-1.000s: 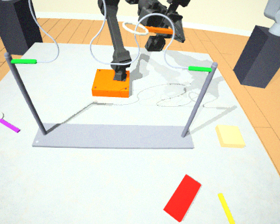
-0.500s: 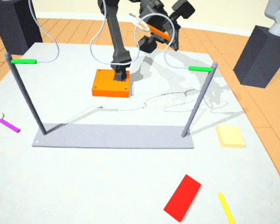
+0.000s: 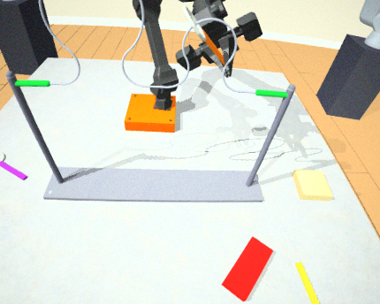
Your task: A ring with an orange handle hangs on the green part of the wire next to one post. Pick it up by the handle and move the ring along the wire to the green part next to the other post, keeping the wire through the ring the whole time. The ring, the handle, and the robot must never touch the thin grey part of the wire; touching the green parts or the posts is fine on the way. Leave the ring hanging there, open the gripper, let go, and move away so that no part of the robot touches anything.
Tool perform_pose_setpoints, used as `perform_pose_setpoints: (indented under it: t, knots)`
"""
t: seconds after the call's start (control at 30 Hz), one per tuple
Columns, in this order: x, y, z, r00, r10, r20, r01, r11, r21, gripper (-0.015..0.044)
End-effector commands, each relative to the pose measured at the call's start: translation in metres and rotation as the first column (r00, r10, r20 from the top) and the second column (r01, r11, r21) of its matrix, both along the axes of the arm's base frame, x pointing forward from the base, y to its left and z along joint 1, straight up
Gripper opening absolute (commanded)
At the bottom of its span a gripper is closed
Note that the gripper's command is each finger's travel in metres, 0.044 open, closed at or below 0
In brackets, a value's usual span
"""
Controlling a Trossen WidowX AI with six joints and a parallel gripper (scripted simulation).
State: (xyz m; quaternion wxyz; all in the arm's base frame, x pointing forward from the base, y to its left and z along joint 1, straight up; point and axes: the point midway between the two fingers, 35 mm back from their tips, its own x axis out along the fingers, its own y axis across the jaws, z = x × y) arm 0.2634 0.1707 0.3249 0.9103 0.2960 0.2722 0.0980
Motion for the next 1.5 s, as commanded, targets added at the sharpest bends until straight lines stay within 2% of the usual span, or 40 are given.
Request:
perform_pose_setpoints:
  t: [0.0, 0.67, 1.47]
  knots:
    - [0.002, -0.004, -0.004, 1.0, -0.003, 0.009, 0.004, 0.996, -0.085, -0.015]
    - [0.006, -0.032, -0.016, 0.997, 0.005, 0.071, 0.03, 0.87, -0.492, -0.015]
    - [0.011, -0.067, -0.014, 0.99, 0.047, 0.131, 0.087, 0.527, -0.846, -0.015]
